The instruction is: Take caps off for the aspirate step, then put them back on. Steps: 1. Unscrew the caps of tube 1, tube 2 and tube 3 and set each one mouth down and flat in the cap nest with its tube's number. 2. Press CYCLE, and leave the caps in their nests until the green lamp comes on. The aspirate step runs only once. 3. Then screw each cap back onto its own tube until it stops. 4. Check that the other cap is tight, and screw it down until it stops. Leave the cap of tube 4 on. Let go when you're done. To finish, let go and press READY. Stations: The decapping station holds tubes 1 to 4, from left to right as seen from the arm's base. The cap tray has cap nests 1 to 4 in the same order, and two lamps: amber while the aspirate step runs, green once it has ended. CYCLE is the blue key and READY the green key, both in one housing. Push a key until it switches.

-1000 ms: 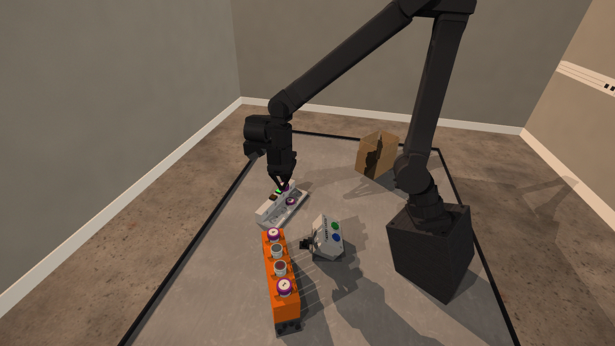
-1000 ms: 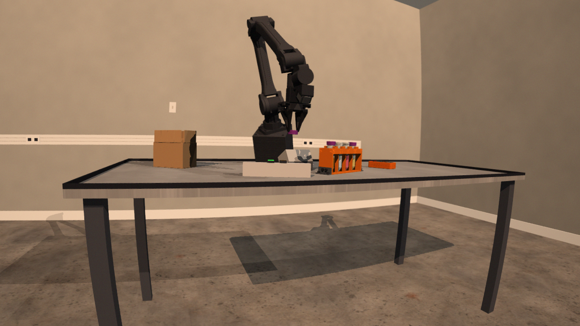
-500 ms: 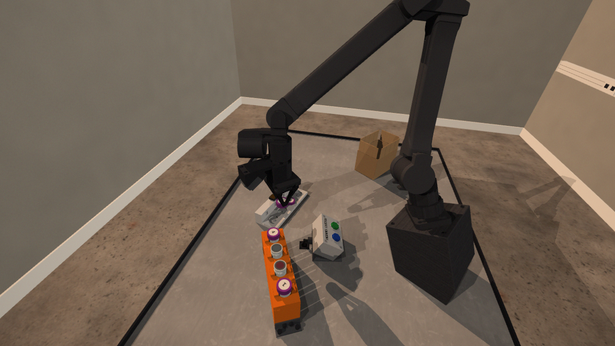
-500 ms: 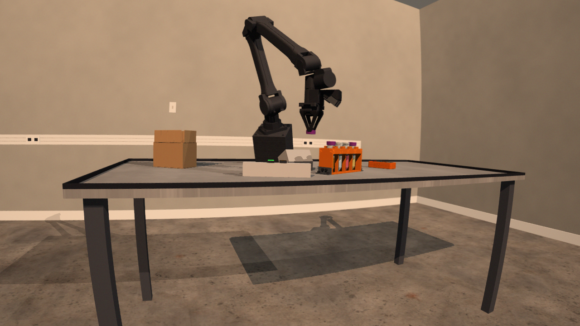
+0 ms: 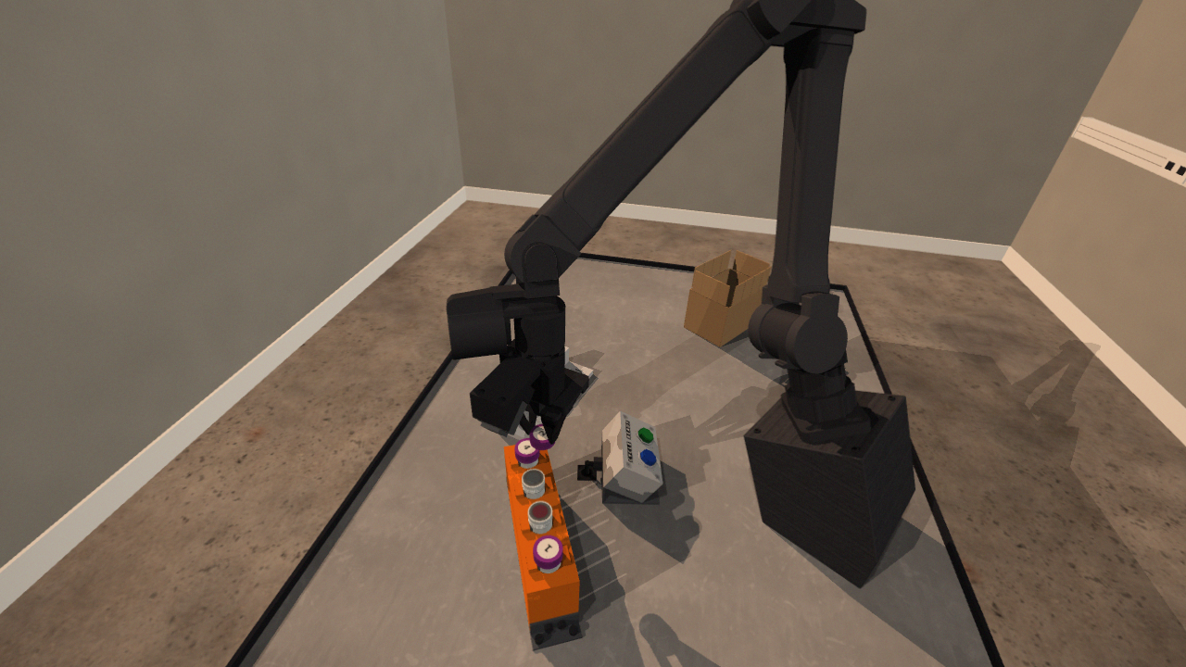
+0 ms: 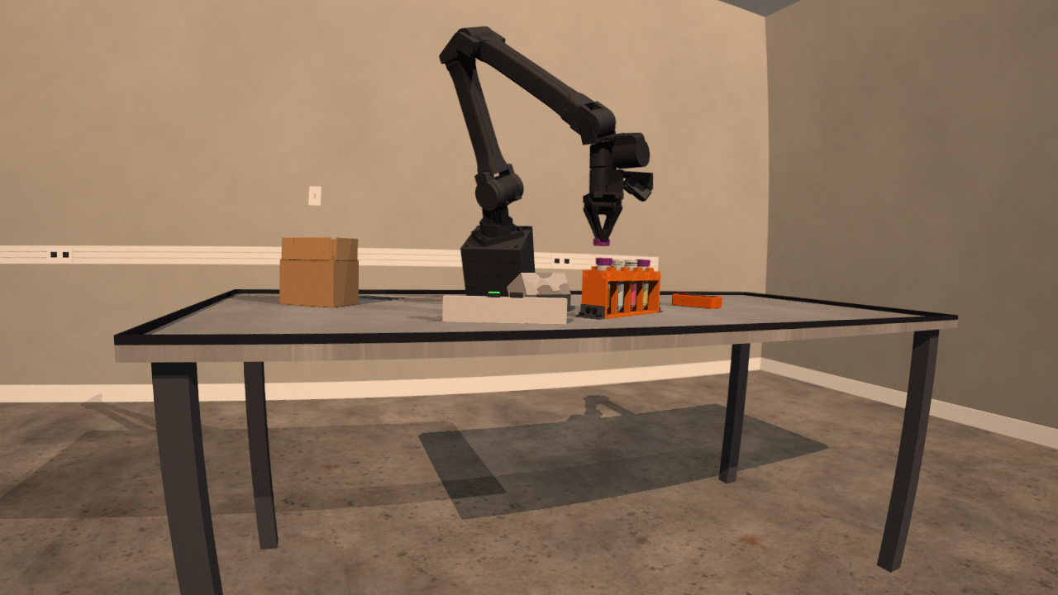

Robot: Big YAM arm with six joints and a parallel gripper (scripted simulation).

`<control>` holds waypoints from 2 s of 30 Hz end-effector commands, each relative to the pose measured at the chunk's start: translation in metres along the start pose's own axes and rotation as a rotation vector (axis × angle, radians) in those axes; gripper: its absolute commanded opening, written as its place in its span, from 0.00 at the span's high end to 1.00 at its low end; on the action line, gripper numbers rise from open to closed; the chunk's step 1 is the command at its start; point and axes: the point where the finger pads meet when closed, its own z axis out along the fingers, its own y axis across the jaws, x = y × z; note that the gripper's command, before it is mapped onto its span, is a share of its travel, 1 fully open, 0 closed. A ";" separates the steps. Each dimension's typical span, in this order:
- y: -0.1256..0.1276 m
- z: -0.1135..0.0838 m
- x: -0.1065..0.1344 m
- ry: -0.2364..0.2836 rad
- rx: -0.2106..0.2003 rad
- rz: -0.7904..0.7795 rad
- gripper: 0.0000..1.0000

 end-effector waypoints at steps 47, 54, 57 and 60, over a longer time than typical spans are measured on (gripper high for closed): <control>0.029 0.012 -0.093 -0.026 0.019 0.020 1.00; 0.030 0.010 -0.095 -0.030 0.021 0.021 1.00; 0.029 0.010 -0.096 -0.031 0.021 0.023 1.00; 0.032 0.013 -0.095 -0.025 0.017 0.022 1.00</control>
